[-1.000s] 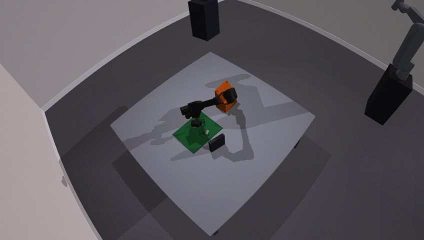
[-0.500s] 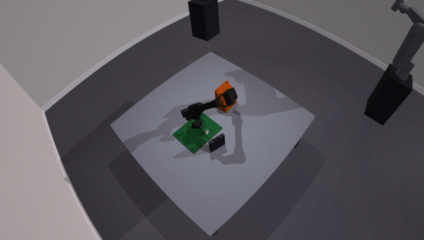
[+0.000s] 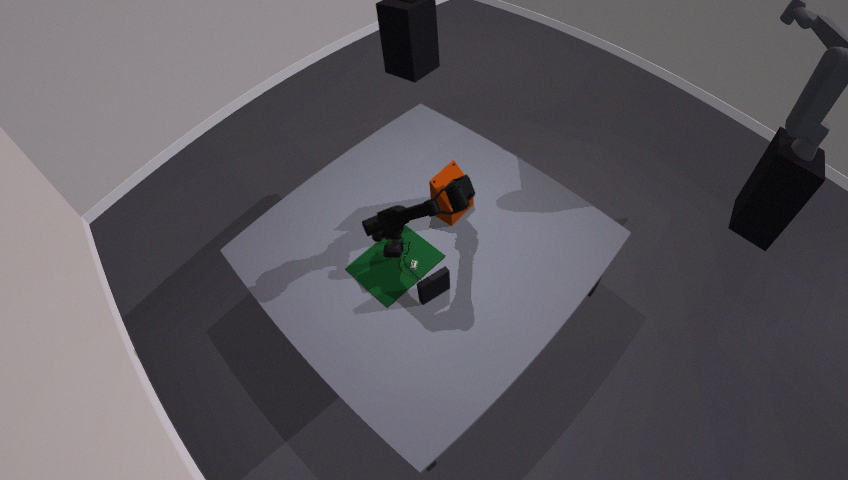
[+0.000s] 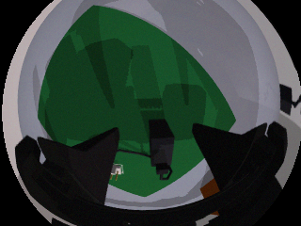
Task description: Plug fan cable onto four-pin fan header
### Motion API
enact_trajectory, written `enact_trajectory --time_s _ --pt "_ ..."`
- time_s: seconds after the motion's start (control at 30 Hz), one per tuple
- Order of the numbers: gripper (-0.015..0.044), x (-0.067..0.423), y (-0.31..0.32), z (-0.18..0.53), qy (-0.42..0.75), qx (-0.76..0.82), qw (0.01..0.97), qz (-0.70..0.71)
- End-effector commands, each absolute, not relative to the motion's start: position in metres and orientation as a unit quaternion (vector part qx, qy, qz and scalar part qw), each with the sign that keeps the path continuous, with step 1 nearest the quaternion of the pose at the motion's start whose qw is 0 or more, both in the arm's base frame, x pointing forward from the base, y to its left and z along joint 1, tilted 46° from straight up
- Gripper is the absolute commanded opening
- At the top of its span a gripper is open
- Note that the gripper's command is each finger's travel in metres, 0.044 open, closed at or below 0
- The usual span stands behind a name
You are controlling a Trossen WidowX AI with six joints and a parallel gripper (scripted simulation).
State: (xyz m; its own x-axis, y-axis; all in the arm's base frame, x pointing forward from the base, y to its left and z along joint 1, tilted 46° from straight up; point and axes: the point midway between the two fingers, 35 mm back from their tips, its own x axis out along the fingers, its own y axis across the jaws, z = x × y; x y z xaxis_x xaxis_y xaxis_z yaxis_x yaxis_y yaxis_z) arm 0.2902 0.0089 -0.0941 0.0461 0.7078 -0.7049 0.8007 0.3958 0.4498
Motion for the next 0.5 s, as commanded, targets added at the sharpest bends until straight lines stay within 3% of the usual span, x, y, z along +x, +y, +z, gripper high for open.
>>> enact_trajectory --time_s 0.0,0.33,0.47 --pt "0.0282 0.2903 0.0089 -0.094 0.689 0.547 0.473 -0.049" --pt "0.002 0.2903 0.0089 -0.094 0.689 0.547 0.473 -0.049" --pt "0.0 0.2903 0.0089 -0.094 0.689 0.547 0.473 -0.049"
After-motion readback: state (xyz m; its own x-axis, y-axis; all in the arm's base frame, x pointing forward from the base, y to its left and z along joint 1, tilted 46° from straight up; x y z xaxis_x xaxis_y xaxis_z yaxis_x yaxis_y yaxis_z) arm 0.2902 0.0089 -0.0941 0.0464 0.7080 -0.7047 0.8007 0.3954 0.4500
